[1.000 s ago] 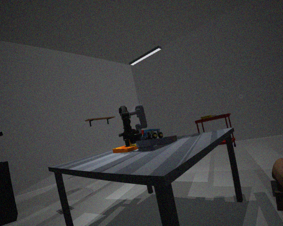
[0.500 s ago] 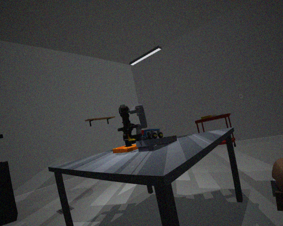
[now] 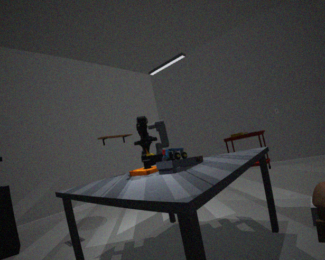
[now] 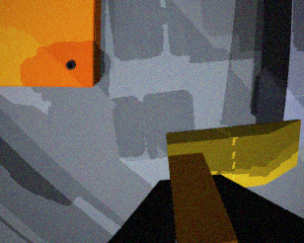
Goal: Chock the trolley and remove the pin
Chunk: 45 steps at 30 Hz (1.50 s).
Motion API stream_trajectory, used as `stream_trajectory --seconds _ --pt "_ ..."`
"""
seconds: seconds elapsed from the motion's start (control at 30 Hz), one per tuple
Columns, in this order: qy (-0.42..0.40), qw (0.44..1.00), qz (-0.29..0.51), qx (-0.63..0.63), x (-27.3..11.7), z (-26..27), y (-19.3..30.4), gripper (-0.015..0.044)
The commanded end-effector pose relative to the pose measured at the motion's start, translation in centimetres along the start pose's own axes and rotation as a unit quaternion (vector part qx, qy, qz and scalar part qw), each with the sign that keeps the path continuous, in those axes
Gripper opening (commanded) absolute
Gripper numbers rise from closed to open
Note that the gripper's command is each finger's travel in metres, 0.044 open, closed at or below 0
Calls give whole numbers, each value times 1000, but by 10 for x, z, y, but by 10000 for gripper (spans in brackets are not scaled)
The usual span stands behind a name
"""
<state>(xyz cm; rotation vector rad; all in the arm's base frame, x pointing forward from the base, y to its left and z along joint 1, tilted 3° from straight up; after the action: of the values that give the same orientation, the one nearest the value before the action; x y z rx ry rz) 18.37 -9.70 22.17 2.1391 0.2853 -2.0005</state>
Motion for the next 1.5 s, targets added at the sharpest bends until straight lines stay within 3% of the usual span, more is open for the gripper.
stream_trajectory --seconds 0.0,0.7,1.07,1.47 --pt "0 1000 -2 -2 -3 0 0 0" --pt "-2 950 -2 311 -3 0 0 0" --pt "-2 876 -1 482 -3 -1 0 0" --pt "-3 756 -1 654 -3 0 0 0"
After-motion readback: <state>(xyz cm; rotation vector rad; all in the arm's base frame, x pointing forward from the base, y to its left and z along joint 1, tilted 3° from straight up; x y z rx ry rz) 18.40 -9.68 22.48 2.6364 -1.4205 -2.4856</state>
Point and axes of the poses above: the point midway between the two fingers, 35 mm back from their tips, its own x axis out along the fingers, its own z axis across the jaws, y = z × x, the point moved 4 cm from there along -x, back along the fingers, and after that the axes turned 4 degrees about x, right-handed, at the moved point
